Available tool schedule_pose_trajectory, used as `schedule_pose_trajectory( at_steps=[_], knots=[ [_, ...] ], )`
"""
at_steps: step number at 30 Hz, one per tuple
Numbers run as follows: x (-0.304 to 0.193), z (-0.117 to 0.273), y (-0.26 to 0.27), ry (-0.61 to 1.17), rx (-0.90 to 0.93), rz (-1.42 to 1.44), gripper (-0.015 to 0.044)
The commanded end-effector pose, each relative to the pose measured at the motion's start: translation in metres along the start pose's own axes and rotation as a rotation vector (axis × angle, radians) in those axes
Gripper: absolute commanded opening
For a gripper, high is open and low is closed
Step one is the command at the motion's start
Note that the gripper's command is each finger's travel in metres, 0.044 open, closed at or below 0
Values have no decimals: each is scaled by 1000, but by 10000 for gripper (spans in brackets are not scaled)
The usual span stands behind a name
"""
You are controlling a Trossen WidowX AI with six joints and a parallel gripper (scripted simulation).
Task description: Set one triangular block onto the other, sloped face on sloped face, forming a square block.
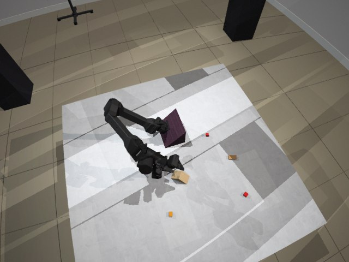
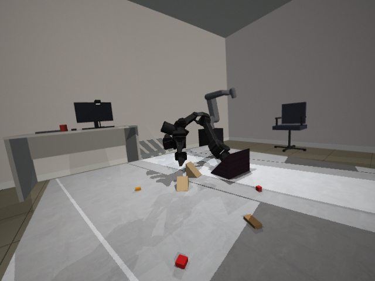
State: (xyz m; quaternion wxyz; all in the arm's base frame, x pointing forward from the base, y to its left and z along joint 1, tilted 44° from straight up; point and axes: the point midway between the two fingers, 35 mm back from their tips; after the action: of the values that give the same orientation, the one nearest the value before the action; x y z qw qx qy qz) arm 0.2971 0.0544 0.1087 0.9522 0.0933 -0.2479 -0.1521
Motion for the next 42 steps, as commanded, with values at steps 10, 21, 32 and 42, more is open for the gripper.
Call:
schedule_pose_trajectory(
  at_steps=[10, 21, 32, 42],
  knots=[
    [-12, 20, -52, 107, -162, 1394, 440],
    [-13, 21, -55, 122, -166, 1493, 440],
    [-8, -9, -58, 121, -166, 1493, 440],
    [-11, -71, -73, 120, -167, 1493, 440]
  ],
)
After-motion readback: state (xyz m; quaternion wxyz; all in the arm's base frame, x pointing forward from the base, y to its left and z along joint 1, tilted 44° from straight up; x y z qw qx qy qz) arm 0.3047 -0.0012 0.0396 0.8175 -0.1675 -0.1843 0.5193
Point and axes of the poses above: the point midway between the two fingers, 35 mm back from their tips, its own z axis back along the fingers, its own y axis across the jaws, x = y × z, and after that the axes turned 1 degree about z, right-handed
